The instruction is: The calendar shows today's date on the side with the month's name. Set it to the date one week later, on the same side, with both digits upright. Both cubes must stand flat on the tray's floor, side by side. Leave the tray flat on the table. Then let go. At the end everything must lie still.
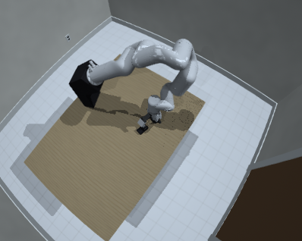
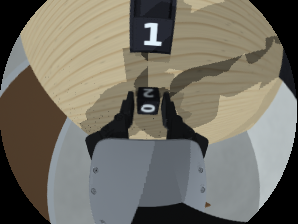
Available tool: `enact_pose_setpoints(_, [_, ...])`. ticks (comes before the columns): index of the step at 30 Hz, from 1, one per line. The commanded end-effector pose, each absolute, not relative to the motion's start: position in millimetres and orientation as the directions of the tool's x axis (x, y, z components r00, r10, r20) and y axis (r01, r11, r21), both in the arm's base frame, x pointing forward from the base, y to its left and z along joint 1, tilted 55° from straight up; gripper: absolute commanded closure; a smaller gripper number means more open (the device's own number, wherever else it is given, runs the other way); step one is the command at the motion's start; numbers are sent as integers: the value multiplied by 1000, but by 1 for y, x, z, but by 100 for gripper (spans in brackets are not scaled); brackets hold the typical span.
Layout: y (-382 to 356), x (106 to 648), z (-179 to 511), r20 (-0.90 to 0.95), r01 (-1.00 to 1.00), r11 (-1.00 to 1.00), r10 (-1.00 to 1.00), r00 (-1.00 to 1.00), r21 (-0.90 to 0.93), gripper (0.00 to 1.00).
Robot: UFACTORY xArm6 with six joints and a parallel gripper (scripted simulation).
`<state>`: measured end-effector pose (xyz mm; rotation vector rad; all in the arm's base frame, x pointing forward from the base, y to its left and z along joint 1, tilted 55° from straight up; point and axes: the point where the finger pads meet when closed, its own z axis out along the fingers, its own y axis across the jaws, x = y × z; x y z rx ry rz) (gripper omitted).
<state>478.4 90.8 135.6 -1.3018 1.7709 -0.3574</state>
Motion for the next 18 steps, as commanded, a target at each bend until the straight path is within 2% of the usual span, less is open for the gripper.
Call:
enact_pose_setpoints(1, [91, 478, 136, -479, -621, 408, -876, -60, -669, 53])
enact_pose_setpoints(6, [91, 478, 136, -479, -621, 408, -876, -60, -669, 53])
enact_pose_setpoints(7, [91, 478, 136, -479, -621, 408, -876, -60, -669, 73])
enact_pose_setpoints(18, [91, 478, 136, -479, -621, 408, -876, -60, -669, 73])
